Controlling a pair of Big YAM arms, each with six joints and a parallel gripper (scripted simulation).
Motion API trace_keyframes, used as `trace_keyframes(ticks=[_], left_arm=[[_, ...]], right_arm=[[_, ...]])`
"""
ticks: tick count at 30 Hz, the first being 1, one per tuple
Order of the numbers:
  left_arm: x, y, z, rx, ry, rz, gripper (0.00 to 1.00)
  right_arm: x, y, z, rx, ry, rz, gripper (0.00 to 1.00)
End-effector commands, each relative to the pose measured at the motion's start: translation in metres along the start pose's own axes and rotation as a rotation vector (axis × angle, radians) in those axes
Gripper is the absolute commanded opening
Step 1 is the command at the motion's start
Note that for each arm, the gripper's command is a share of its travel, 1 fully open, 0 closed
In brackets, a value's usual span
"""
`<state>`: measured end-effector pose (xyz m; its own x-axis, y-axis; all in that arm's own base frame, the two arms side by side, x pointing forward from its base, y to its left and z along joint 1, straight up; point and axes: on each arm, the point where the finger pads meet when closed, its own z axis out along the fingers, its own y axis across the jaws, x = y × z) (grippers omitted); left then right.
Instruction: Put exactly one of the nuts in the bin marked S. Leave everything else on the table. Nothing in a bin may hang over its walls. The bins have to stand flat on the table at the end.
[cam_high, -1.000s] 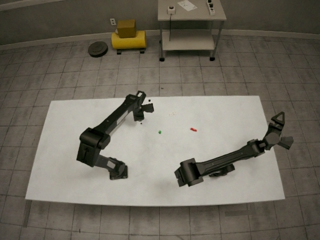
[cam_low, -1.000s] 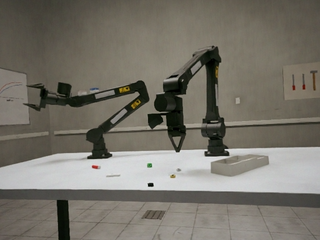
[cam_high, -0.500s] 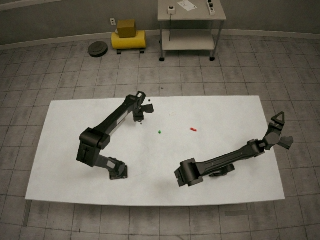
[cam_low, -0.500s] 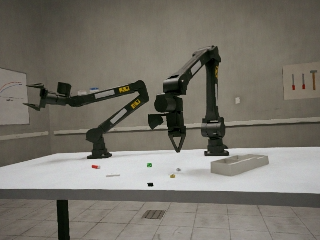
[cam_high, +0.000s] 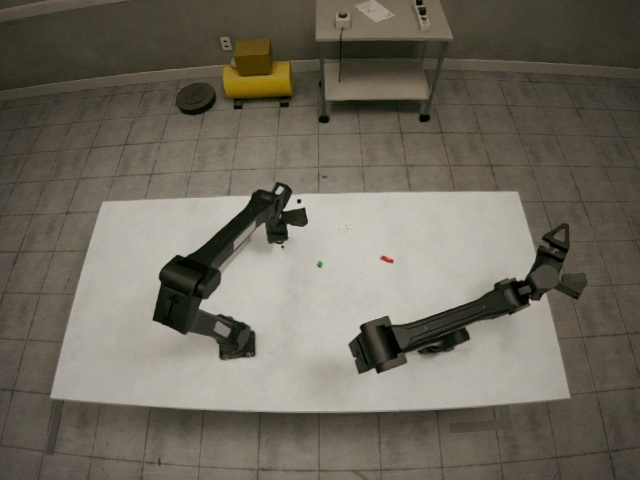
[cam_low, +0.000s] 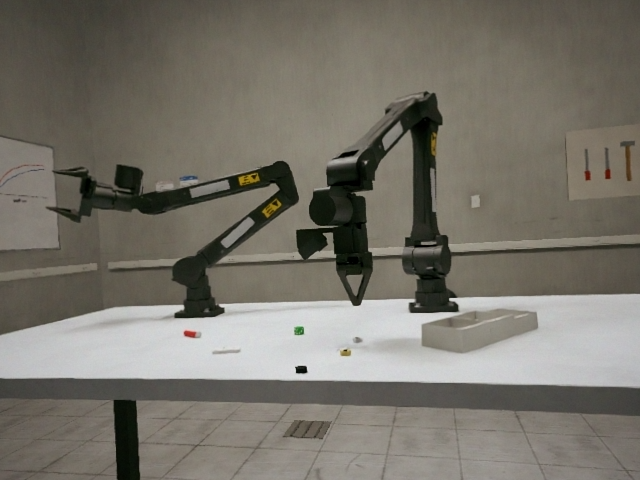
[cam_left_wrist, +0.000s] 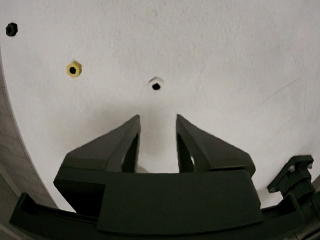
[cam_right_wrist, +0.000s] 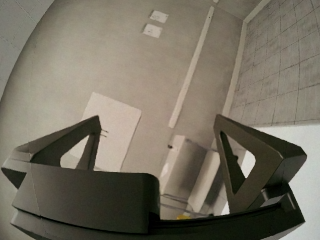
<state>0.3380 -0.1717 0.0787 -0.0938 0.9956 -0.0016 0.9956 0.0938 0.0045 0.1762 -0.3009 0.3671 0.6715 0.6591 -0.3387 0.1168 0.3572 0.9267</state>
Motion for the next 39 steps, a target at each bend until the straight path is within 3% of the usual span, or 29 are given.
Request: trace_keyframes(ticks=[1, 37, 38, 39], left_arm=[[-0.016, 0.021, -0.011, -0.035, -0.025, 0.020, 0.30], [-0.014, 0.014, -0.014, -0.027, -0.020, 0.022, 0.30], [-0.007, 0.003, 0.009, 0.005, 0.000, 0.022, 0.30], [-0.007, 0.003, 0.013, 0.005, 0.000, 0.022, 0.30]], right_arm=[[-0.006, 0.003, -0.001, -0.002, -0.014, -0.007, 1.00], [-0.006, 0.003, -0.001, -0.002, -0.014, -0.007, 1.00], [-0.006, 0.003, -0.001, -0.002, -0.014, -0.007, 1.00], [-0.006, 0.003, -0.001, -0.002, -0.014, -0.007, 1.00]])
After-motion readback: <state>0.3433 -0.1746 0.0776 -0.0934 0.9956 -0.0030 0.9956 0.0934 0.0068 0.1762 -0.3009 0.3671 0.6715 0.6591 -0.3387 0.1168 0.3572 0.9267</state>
